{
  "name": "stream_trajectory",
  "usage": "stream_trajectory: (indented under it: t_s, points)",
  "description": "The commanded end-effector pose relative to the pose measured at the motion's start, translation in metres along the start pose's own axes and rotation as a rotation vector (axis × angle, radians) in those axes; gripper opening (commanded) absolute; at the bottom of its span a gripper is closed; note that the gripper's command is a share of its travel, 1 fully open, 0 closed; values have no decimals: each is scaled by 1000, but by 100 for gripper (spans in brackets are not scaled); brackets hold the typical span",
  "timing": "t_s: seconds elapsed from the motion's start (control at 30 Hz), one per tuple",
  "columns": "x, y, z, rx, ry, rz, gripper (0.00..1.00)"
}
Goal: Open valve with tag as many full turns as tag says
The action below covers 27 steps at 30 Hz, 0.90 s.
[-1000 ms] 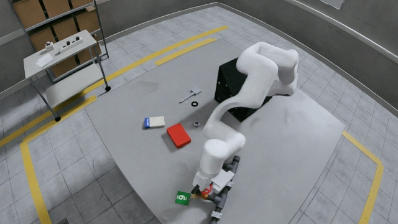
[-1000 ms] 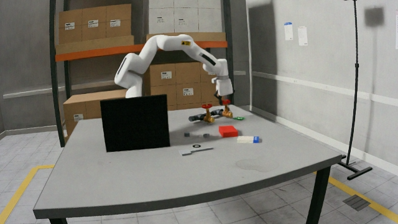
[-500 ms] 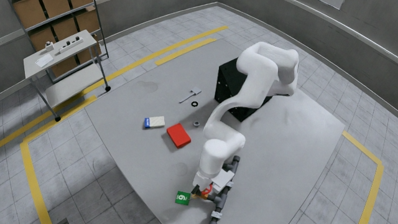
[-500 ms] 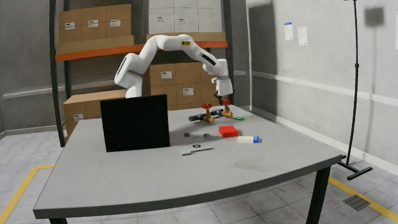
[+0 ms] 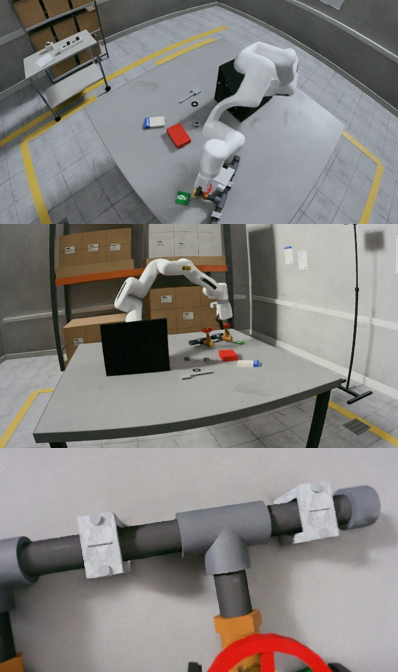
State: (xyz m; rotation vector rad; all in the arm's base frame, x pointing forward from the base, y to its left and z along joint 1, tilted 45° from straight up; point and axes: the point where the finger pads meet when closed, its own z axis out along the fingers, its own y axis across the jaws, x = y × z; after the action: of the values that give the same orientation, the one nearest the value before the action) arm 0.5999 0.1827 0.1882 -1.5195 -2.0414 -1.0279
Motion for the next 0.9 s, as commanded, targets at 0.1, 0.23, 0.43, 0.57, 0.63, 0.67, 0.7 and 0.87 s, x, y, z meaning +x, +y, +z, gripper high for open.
stream_trajectory:
  t_s: [0.1, 0.23, 0.43, 0.57, 0.63, 0.67, 0.7, 0.87]
  points:
    - [0, 1, -1, -3, 1, -215, 0]
    - [0, 1, -1, -3, 0, -361, 0]
    - [0, 1, -1, -3, 0, -707, 0]
    - [0, 1, -1, -3, -1, -966, 0]
    - [0, 1, -1, -3, -2, -1086, 0]
    - [0, 1, -1, -3, -2, -1086, 0]
    - [0, 1, -1, -3, -2, -1086, 0]
    - [0, 1, -1, -3, -2, -1430, 0]
